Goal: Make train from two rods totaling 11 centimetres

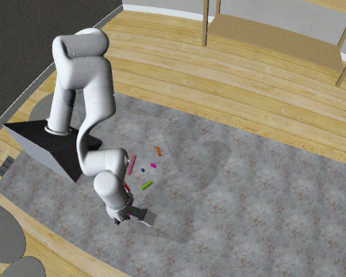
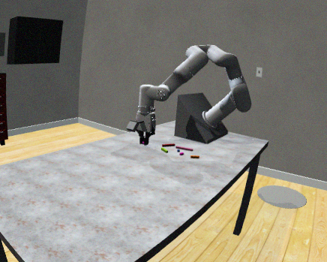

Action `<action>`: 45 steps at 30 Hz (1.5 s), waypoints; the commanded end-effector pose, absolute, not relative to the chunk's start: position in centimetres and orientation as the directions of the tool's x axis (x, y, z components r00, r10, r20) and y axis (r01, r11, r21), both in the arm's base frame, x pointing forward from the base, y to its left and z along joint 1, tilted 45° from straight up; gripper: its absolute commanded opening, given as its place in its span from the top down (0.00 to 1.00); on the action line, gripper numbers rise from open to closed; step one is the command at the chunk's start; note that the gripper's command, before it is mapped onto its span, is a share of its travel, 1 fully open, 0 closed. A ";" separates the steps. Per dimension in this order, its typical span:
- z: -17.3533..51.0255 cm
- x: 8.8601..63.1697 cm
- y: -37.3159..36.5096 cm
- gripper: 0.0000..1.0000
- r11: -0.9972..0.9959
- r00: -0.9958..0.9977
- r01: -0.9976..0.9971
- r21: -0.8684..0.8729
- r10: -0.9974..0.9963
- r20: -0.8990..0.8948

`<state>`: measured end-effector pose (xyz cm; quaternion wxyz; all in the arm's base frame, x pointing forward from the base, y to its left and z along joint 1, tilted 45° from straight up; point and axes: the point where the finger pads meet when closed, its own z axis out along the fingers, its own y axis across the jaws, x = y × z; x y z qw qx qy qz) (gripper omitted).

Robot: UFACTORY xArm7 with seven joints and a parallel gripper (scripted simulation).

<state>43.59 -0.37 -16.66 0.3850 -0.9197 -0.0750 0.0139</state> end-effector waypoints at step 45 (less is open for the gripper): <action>-9.7 44.5 -7.5 0.85 -0.694 0.989 0.128 -0.708 0.147 0.034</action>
